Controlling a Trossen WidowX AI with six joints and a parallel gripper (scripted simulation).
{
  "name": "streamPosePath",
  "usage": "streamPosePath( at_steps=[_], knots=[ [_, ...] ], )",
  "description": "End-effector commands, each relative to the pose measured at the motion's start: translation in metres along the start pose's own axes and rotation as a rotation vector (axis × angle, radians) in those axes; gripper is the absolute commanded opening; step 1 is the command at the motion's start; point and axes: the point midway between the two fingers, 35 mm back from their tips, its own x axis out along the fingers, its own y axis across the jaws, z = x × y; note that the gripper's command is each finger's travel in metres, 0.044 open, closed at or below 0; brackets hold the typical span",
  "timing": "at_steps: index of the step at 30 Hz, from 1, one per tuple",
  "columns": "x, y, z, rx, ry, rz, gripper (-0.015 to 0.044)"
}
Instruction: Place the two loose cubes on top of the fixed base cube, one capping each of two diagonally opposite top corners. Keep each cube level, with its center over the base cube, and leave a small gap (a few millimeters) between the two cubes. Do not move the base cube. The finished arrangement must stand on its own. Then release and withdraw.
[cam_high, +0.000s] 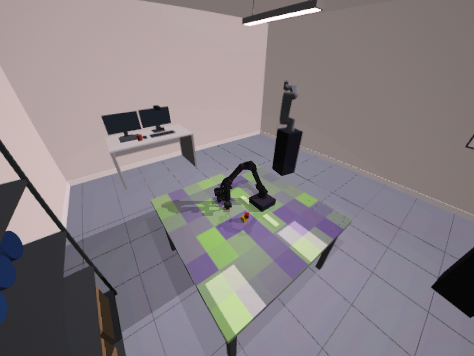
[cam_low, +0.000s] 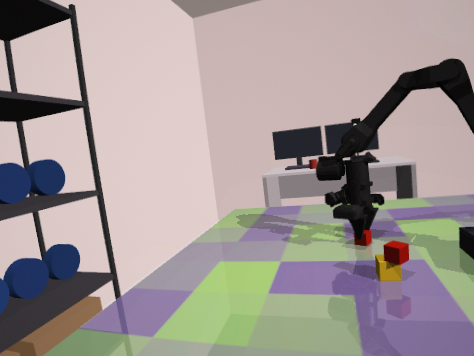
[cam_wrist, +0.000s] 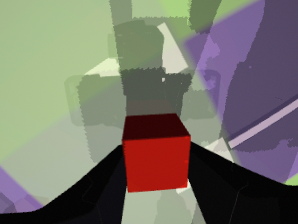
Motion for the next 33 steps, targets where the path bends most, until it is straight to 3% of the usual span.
streamPosePath(
  at_steps=[1, 33],
  knots=[
    [-0.01, 0.001, 0.003, -0.003, -0.005, 0.001, 0.0105],
    [-0.107, 0.0, 0.0, -0.003, -0.005, 0.001, 0.0105]
  ],
)
